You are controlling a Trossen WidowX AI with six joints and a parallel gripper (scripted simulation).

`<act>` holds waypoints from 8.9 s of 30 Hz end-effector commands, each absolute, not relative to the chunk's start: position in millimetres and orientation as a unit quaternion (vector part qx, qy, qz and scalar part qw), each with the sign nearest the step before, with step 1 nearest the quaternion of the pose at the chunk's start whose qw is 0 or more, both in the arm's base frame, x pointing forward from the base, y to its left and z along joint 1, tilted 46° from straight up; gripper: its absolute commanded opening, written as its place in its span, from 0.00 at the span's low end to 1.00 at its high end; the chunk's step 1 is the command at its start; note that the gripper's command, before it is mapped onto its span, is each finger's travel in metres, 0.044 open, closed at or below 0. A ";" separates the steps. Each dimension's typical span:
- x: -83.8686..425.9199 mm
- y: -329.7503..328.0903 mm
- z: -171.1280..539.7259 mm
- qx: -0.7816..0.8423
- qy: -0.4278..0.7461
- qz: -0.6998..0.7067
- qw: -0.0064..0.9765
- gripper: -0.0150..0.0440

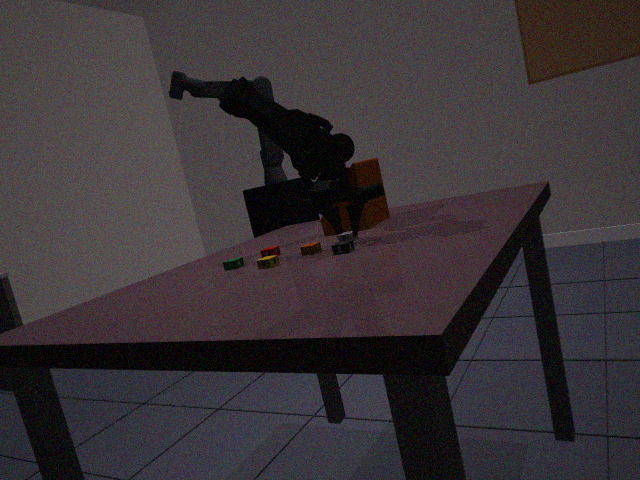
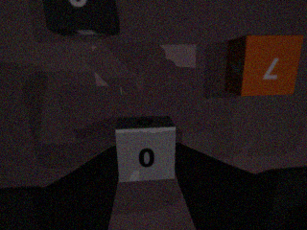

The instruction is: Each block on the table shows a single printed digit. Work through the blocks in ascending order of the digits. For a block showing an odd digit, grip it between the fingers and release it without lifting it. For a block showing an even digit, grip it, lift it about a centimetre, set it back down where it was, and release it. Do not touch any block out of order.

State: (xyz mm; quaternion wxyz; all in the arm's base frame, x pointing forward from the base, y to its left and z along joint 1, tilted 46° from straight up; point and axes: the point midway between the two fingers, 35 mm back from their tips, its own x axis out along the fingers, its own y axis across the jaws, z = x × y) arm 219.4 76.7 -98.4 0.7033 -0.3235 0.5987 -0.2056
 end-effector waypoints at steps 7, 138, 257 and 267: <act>217.7 69.5 -102.5 -0.330 0.600 -0.207 0.698 0.46; 349.5 -76.0 78.1 -0.333 0.597 -0.211 0.699 0.50; 256.0 -59.5 34.4 -0.333 0.600 -0.209 0.697 0.46; 253.8 -53.2 39.0 -0.334 0.603 -0.201 0.696 0.46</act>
